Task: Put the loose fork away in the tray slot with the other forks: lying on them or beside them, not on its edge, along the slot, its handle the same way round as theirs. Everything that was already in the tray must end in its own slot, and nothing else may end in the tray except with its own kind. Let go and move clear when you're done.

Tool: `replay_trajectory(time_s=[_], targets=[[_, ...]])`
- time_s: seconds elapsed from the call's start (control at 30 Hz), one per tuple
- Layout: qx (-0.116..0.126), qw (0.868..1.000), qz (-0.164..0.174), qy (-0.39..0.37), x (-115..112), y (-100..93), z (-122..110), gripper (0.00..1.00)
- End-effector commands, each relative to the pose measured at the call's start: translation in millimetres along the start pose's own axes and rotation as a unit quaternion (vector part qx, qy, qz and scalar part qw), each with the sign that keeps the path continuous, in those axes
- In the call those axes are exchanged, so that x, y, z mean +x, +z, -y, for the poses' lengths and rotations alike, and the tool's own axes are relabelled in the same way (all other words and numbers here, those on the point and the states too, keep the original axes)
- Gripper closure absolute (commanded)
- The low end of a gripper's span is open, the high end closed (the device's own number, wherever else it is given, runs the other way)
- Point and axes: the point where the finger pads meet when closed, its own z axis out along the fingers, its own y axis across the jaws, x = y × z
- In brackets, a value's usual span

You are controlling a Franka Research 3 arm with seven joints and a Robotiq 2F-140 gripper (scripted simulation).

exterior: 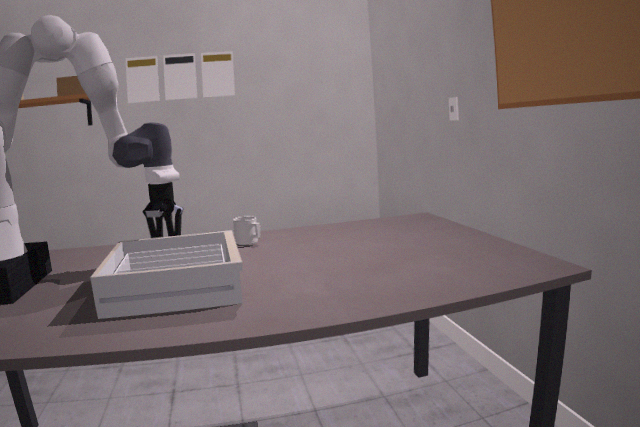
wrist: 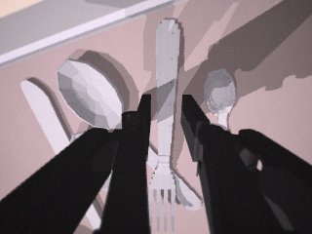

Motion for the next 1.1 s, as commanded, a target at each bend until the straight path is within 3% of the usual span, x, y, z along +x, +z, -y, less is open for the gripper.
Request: replay_trajectory(time_s=[0.0, 0.4, 0.43, 1.07], targets=[[0.002, 1.0, 0.001, 0.003, -1.1, -0.2, 1.6, 0.73], [0.002, 1.0, 0.001, 0.003, -1.1, -0.2, 1.6, 0.73], [0.002, 1.0, 0.001, 0.003, -1.1, -0.2, 1.6, 0.86], [0.002, 1.0, 0.001, 0.003, -1.1, -0.2, 1.6, 0.86]])
